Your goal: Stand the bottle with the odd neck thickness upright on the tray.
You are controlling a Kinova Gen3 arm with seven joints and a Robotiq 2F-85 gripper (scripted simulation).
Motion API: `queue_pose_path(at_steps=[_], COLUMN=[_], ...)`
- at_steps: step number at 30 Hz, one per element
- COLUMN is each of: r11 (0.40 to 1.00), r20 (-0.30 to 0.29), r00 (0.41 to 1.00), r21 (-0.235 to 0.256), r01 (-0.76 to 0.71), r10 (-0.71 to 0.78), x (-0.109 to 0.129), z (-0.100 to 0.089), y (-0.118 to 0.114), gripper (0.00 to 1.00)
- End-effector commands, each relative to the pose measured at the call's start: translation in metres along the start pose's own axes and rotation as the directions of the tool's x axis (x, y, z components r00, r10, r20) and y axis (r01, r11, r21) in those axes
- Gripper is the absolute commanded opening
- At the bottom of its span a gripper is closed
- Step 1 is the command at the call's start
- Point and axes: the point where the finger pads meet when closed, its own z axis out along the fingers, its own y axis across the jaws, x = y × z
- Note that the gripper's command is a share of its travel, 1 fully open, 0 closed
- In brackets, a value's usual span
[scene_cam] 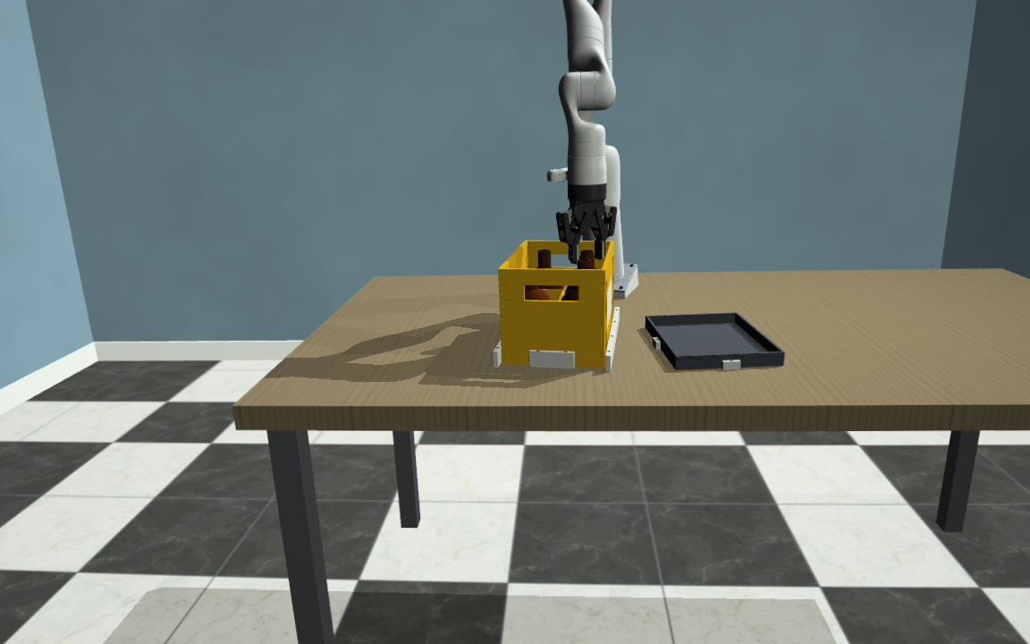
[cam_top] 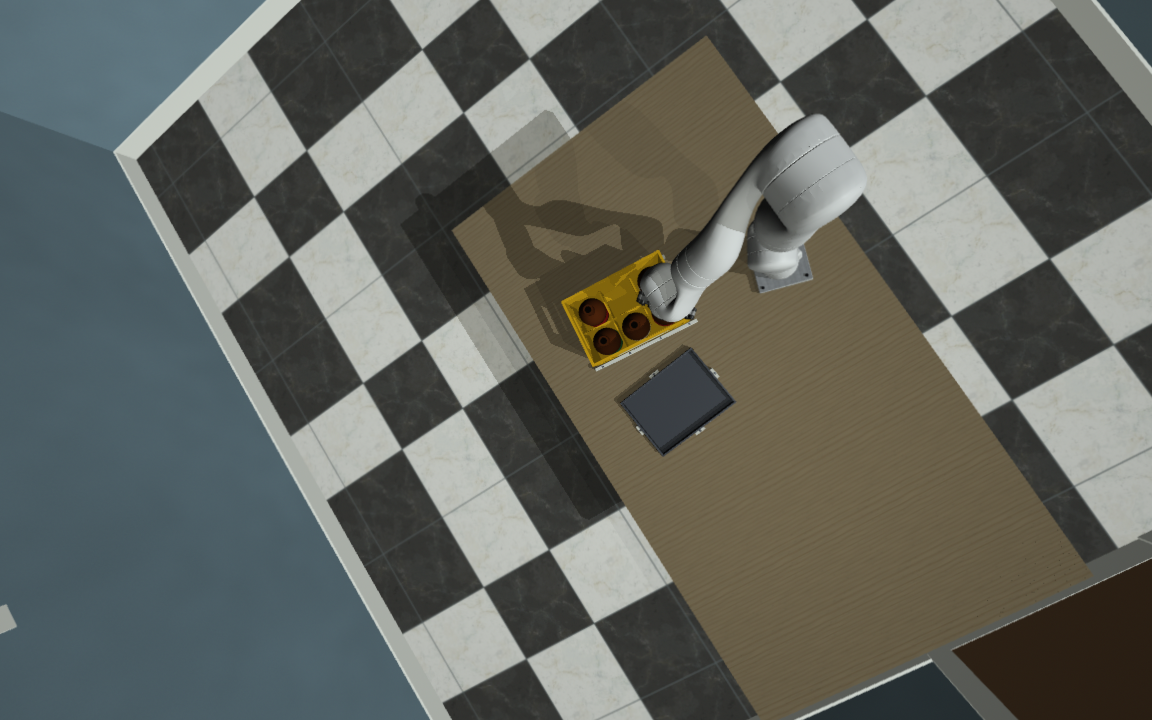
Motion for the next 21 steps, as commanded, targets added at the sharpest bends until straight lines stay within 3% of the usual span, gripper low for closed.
queue_pose_path(at_steps=[1, 15, 16, 21], r11=[1.000, 1.000, 1.000, 1.000], r20=[0.001, 0.001, 0.001, 0.001], r00=[1.000, 1.000, 1.000, 1.000], r21=[0.001, 0.001, 0.001, 0.001], r01=[0.000, 0.000, 0.000, 0.000], r10=[0.000, 0.000, 0.000, 0.000], x=[-0.0002, -0.0002, -0.0002, -0.0002], z=[-0.0002, -0.0002, -0.0002, -0.0002], y=[-0.0002, -0.0002, -0.0002, -0.0002], gripper=[0.64, 0.64, 0.00, 0.00])
